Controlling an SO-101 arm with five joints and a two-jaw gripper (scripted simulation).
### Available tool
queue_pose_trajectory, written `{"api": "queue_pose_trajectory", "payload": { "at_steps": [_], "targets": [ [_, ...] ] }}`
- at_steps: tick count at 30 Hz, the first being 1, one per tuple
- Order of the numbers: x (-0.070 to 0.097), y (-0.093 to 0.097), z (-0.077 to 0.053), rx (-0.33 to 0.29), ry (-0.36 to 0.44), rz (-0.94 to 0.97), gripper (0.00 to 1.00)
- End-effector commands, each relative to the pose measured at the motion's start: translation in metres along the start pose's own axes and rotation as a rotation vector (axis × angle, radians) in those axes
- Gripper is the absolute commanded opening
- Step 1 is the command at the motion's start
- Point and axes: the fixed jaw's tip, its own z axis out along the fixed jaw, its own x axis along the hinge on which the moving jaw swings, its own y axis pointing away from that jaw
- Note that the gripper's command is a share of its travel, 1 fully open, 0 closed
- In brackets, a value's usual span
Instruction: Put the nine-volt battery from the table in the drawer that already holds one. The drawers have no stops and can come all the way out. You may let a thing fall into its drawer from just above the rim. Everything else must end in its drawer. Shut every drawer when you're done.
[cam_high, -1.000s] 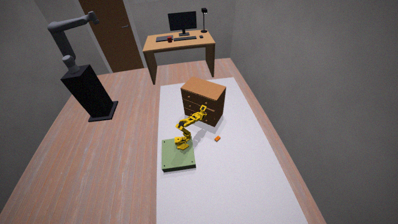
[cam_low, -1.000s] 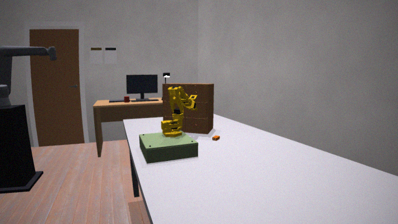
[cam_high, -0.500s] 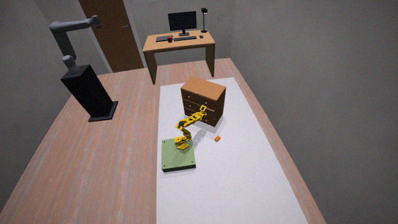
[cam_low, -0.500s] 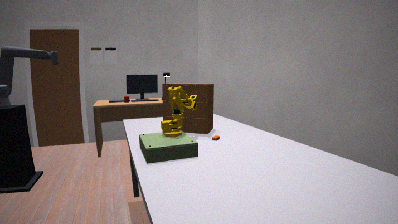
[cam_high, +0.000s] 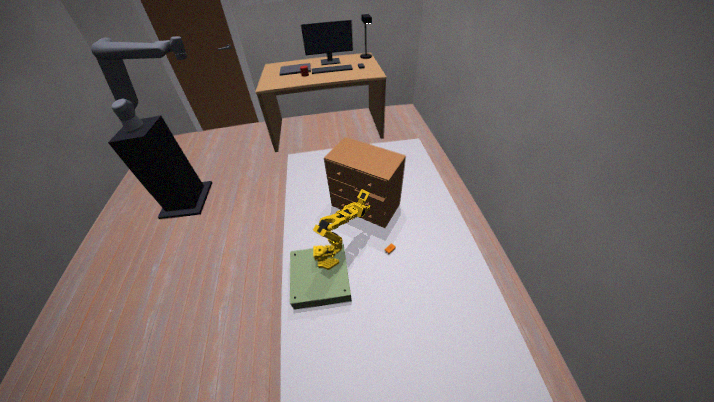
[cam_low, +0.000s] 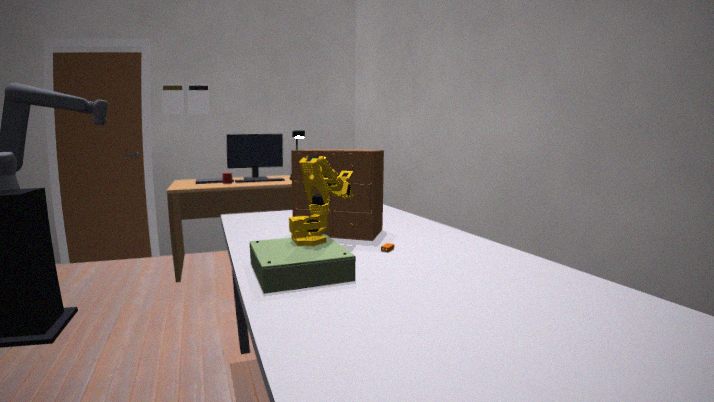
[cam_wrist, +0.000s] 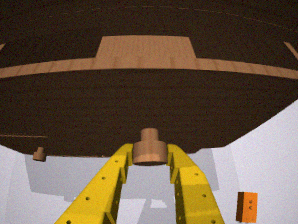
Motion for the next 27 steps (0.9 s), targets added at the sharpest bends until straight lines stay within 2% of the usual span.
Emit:
{"api": "queue_pose_trajectory", "payload": {
  "at_steps": [1,15,27],
  "targets": [
    [0.0007,0.0002,-0.0035,-0.002,-0.003,-0.003,0.0],
    [0.0007,0.0002,-0.0035,-0.002,-0.003,-0.003,0.0],
    [0.0037,-0.0005,-0.0094,0.0,-0.003,-0.002,0.0]
  ]
}}
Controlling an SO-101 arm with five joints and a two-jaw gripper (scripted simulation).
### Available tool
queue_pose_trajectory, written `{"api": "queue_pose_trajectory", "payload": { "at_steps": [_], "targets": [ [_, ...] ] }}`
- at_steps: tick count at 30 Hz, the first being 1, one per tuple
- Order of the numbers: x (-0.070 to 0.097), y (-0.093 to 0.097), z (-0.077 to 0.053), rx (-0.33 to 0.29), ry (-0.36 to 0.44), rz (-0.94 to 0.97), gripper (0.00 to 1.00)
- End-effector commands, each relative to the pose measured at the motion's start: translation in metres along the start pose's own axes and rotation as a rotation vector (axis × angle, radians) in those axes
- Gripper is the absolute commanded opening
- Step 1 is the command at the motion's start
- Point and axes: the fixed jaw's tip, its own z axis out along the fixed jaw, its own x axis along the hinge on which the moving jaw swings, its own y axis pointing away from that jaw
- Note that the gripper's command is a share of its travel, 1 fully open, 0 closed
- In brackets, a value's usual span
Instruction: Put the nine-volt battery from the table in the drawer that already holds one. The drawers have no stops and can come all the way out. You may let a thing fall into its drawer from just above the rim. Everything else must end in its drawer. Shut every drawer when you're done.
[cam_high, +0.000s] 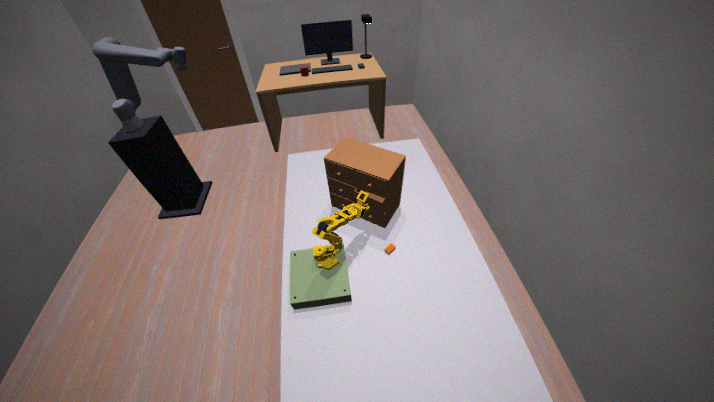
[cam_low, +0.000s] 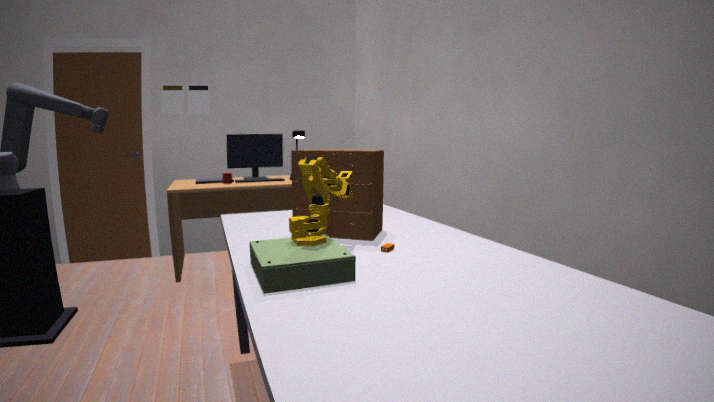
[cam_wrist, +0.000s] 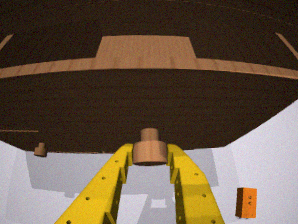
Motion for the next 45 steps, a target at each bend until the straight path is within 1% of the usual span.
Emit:
{"api": "queue_pose_trajectory", "payload": {
  "at_steps": [1,22,37,45],
  "targets": [
    [0.0009,-0.0001,-0.0041,-0.001,-0.003,-0.002,0.0],
    [0.002,-0.0003,-0.0059,0.0,-0.003,-0.002,0.0],
    [0.0059,-0.0012,-0.0133,0.003,-0.003,0.0,0.0],
    [0.0064,-0.0013,-0.0141,0.003,-0.003,0.0,0.0]
  ]
}}
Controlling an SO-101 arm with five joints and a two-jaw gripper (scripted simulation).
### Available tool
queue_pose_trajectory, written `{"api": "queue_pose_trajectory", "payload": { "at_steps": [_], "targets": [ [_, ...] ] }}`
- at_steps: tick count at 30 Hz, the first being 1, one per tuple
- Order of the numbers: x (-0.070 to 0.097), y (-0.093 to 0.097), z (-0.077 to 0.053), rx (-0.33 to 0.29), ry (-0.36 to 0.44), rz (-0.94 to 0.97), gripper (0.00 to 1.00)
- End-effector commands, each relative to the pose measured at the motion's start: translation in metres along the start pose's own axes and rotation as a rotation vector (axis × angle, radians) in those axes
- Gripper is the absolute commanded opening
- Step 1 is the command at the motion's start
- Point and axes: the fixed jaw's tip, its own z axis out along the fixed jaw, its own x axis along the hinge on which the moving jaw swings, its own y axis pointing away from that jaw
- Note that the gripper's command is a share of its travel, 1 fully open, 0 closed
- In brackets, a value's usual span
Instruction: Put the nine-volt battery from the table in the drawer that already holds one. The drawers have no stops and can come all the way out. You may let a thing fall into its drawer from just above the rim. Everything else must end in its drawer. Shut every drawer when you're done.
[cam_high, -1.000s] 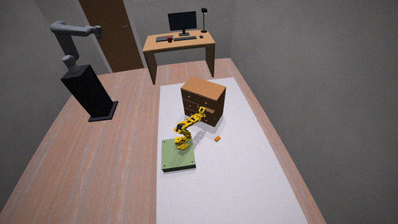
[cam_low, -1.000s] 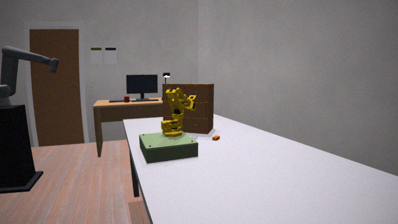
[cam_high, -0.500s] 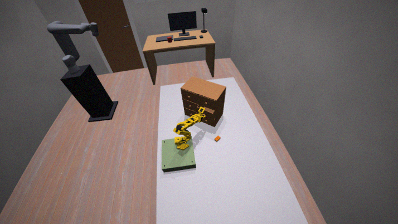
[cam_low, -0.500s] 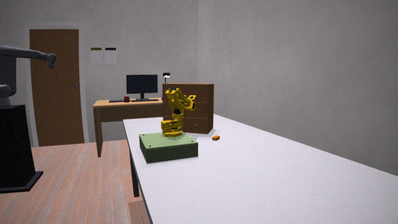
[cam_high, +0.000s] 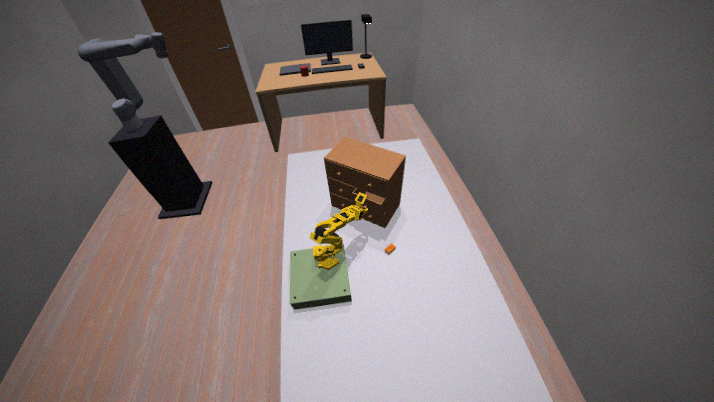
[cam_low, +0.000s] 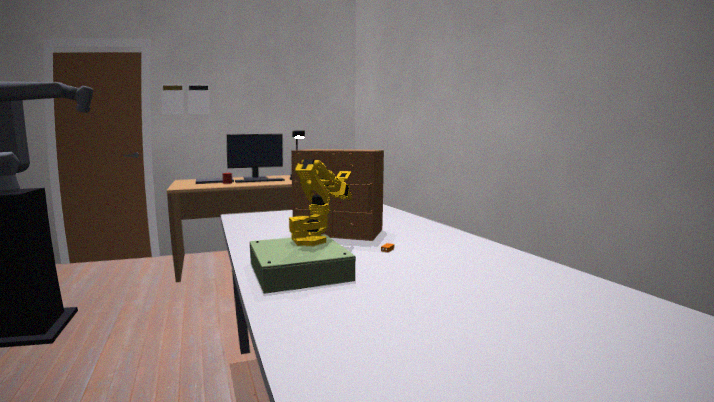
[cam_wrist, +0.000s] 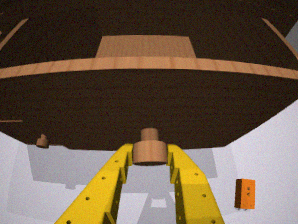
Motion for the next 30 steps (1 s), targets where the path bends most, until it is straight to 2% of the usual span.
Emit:
{"api": "queue_pose_trajectory", "payload": {
  "at_steps": [1,11,30],
  "targets": [
    [0.0001,-0.0004,-0.0024,0.001,-0.005,-0.002,0.0],
    [0.0001,-0.0004,-0.0024,0.001,-0.005,-0.002,0.0],
    [0.0045,-0.0014,-0.0106,0.004,-0.005,0.0,0.0]
  ]
}}
